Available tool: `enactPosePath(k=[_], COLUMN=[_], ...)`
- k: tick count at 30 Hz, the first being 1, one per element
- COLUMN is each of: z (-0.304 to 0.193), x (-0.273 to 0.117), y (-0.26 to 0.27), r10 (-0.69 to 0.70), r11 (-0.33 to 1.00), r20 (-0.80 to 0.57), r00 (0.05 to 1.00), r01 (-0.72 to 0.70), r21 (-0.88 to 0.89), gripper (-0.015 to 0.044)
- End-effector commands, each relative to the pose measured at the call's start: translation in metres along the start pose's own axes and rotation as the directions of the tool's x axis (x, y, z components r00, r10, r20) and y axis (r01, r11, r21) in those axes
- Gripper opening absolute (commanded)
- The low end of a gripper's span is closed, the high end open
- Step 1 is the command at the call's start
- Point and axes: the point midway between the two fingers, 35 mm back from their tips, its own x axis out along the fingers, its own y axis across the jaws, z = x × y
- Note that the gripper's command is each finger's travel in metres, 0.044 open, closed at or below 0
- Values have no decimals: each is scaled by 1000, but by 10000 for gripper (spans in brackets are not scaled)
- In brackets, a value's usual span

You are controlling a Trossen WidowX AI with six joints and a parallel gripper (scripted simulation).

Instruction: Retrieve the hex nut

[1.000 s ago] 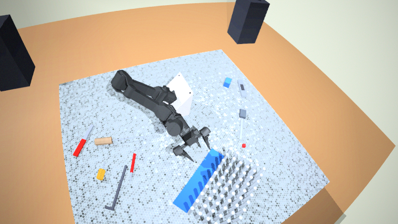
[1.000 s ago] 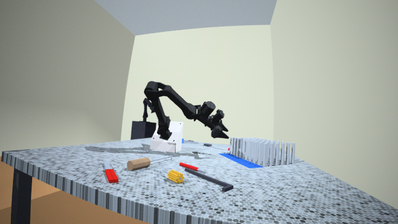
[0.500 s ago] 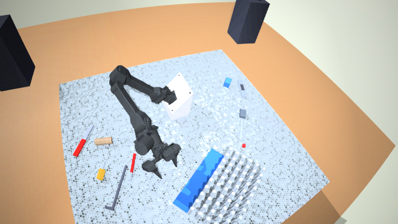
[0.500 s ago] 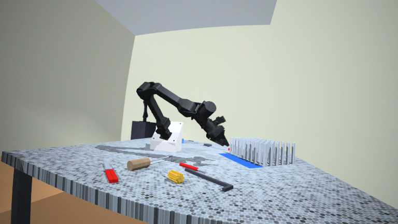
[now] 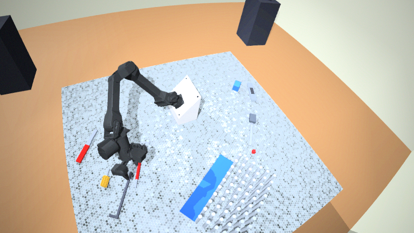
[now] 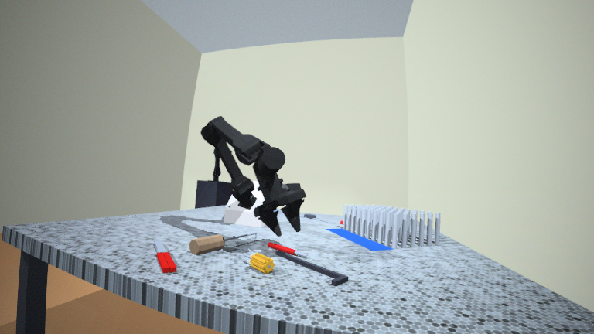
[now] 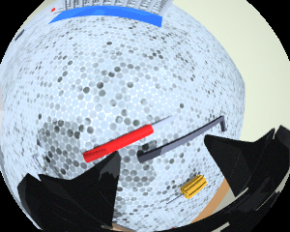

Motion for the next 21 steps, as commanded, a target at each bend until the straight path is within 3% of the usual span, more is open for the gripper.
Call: enactPosePath(k=[1, 10, 21], z=[-67, -155, -156], x=[-28, -101, -102], y=[17, 69, 66], r10=[98, 315, 324], r11=[980, 833, 824], r20=[-121, -289, -294], r00=[988, 904, 899], r01=[-117, -409, -421], r21=[-163, -373, -380], gripper=[440, 440, 440])
